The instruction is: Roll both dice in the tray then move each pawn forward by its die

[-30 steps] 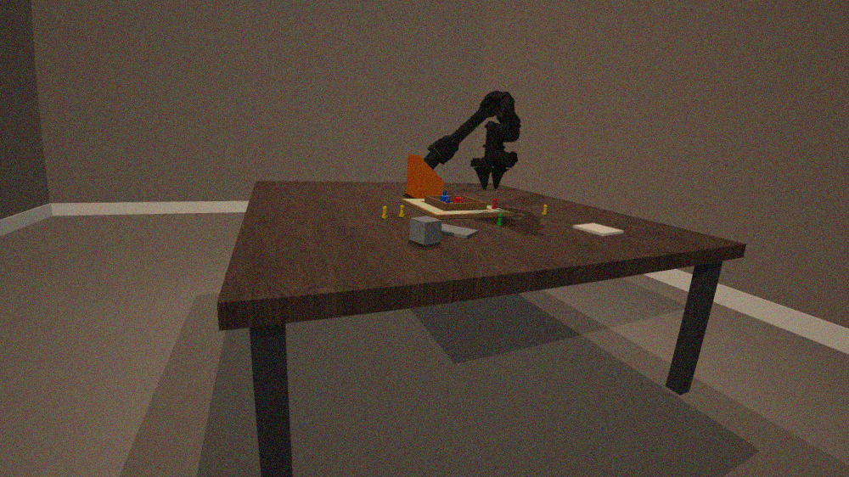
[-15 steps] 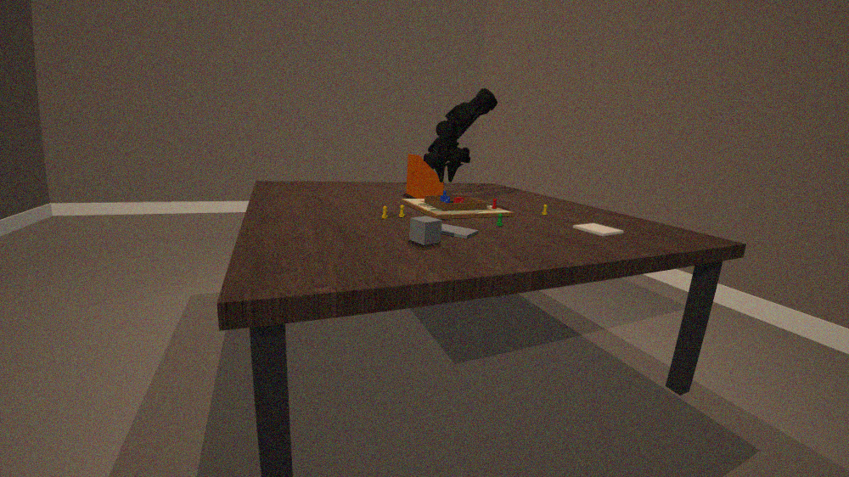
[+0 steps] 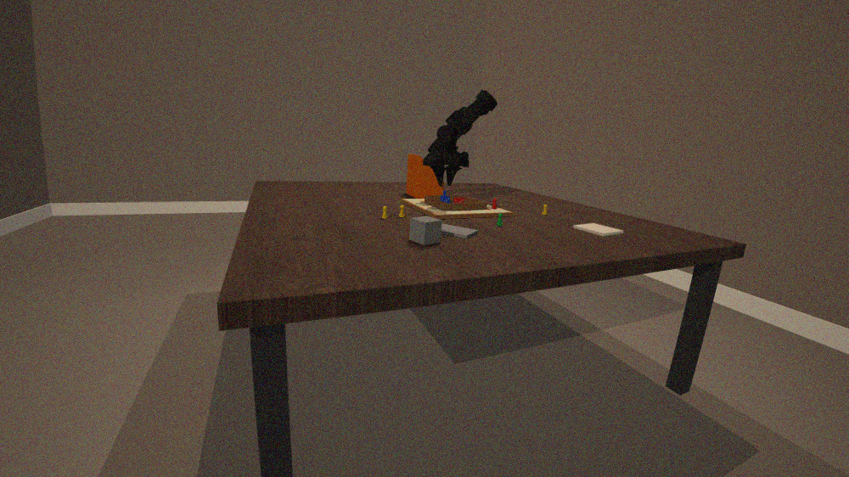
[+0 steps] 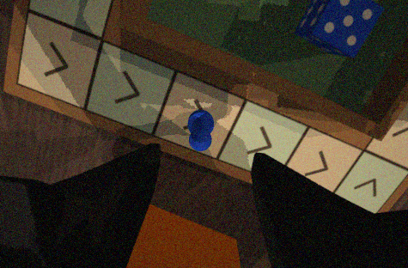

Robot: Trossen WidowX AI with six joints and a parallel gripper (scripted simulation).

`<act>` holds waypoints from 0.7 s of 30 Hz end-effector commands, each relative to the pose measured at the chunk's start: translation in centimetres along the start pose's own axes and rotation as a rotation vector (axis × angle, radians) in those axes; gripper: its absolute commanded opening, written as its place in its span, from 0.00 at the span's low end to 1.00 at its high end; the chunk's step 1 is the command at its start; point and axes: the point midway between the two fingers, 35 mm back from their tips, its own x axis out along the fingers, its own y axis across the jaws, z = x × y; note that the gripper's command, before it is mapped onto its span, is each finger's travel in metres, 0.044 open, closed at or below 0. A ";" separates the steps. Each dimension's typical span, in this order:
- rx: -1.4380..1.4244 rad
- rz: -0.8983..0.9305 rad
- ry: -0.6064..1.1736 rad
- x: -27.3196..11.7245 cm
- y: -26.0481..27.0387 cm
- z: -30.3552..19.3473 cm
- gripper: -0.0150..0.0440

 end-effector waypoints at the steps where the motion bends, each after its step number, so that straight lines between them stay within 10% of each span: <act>1: 0.008 0.007 0.001 0.7 0.1 -0.1 0.59; 21: 0.008 0.009 0.000 3.9 0.3 -0.2 0.59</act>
